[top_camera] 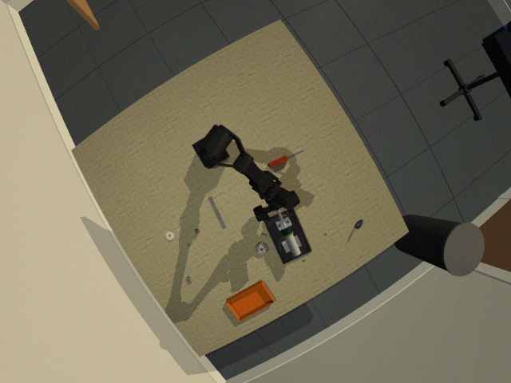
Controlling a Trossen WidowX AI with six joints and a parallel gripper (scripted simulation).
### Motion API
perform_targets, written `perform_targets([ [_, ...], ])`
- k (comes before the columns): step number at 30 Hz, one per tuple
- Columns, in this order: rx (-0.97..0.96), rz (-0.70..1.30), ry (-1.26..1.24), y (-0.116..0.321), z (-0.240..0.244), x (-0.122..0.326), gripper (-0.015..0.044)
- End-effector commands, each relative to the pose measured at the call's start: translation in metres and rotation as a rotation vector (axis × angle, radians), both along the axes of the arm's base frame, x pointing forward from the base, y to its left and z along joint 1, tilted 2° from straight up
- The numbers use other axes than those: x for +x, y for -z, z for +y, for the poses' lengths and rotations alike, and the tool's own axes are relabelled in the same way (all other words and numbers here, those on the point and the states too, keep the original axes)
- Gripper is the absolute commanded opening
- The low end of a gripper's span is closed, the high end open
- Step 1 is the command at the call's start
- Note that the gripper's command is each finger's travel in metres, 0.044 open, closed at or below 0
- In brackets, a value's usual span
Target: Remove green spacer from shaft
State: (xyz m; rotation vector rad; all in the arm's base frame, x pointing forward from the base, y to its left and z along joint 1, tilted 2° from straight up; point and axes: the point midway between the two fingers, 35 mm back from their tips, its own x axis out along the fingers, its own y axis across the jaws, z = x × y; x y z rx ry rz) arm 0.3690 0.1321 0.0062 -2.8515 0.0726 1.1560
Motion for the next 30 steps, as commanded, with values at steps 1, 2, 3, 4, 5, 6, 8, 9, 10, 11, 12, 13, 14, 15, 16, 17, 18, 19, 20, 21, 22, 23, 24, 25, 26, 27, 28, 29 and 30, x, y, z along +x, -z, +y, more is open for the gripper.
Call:
perform_targets([
  [1,0.0,0.001,0.0,0.0002,0.0,-0.0005,0.0335],
  [2,0.0,0.001,0.0,0.0002,0.0,-0.0005,0.0309],
  [3,0.0,0.001,0.0,0.0002,0.0,-0.0005,0.0282],
  [4,0.0,0.001,0.0,0.0002,0.0,-0.0005,0.0256],
  [5,0.0,0.001,0.0,0.0002,0.0,-0.0005,0.023],
  [6,0.0,0.001,0.0,0.0002,0.0,-0.0005,0.0204],
  [8,0.0,0.001,0.0,0.0002,0.0,-0.0005,0.0151],
  [9,0.0,0.001,0.0,0.0002,0.0,-0.0005,0.0125],
  [10,0.0,0.001,0.0,0.0002,0.0,-0.0005,0.0099],
  [11,0.0,0.001,0.0,0.0002,0.0,-0.0005,0.0073],
  [12,0.0,0.001,0.0,0.0002,0.0,-0.0005,0.0046],
  [13,0.0,0.001,0.0,0.0002,0.0,-0.0005,0.002],
  [14,0.0,0.001,0.0,0.0002,0.0,-0.0005,0.0013],
  [15,0.0,0.001,0.0,0.0002,0.0,-0.0005,0.0007],
  [16,0.0,0.001,0.0,0.0002,0.0,-0.0005,0.0],
  [17,0.0,0.001,0.0,0.0002,0.0,-0.0005,0.0],
  [18,0.0,0.001,0.0,0.0002,0.0,-0.0005,0.0],
  [19,0.0,0.001,0.0,0.0002,0.0,-0.0005,0.0],
  [20,0.001,-0.001,-0.002,0.0002,0.0,-0.0008,0.0],
  [21,0.002,-0.003,-0.003,0.0002,0.0001,-0.0015,0.0],
  [22,0.002,-0.003,-0.003,0.0002,0.0001,-0.0021,0.0],
  [23,0.002,-0.003,-0.004,0.0002,0.0002,-0.0027,0.0],
  [24,0.002,-0.003,-0.004,0.0003,0.0002,-0.0032,0.0],
  [25,0.002,-0.003,-0.004,0.0003,0.0002,-0.0038,0.0],
  [26,0.002,-0.003,-0.004,0.0003,0.0003,-0.0044,0.0],
  [27,0.002,-0.003,-0.004,0.0003,0.0003,-0.005,0.0],
  [28,0.002,-0.003,-0.004,0.0004,0.0004,-0.0056,0.0],
  [29,0.002,-0.003,-0.004,0.0004,0.0004,-0.0062,0.0],
  [30,0.002,-0.003,-0.004,0.0004,0.0004,-0.0068,0.0],
])
